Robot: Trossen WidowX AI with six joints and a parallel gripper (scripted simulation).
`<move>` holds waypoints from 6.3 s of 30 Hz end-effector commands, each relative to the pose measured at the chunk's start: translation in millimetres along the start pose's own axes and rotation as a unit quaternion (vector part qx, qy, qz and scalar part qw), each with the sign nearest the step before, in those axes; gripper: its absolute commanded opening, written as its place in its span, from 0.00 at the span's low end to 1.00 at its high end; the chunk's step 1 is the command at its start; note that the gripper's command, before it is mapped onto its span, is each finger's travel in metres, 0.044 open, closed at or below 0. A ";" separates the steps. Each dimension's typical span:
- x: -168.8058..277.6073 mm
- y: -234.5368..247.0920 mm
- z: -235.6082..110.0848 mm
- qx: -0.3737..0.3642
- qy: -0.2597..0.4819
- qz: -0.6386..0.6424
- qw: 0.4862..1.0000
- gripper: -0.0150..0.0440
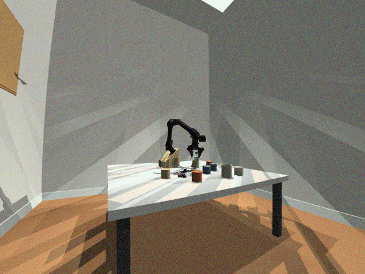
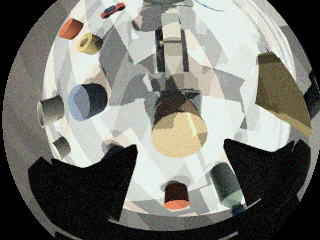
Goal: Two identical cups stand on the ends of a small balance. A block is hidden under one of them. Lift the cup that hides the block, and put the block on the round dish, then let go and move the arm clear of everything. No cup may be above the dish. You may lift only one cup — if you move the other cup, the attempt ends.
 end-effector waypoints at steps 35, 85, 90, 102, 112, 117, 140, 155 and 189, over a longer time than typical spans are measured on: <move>0.3 0.6 62.1 0.003 0.000 0.003 1.000 1.00; 1.1 5.3 45.8 0.002 0.002 0.003 1.000 0.25; 1.3 6.0 39.9 0.002 0.002 0.002 1.000 0.25; 1.6 7.4 25.3 0.002 0.003 0.002 1.000 0.25; 1.8 7.9 13.0 0.002 0.003 0.002 1.000 0.25; 1.9 8.0 6.7 0.002 0.003 0.002 1.000 0.25; 1.8 6.4 -22.4 0.002 0.003 0.002 1.000 0.25; 1.4 3.8 -41.8 0.003 0.003 0.002 1.000 0.25; 0.8 -0.6 -49.7 0.012 -0.003 -0.003 1.000 0.25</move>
Point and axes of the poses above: the point midway between the two fingers, 35 mm back from their tips, its own z axis out along the fingers, its own y axis across the jaws, x = y × z, the point moved 6 cm from there along -z, back along the fingers, and after that the axes turned 8 degrees about -z, right-handed, at the moved point
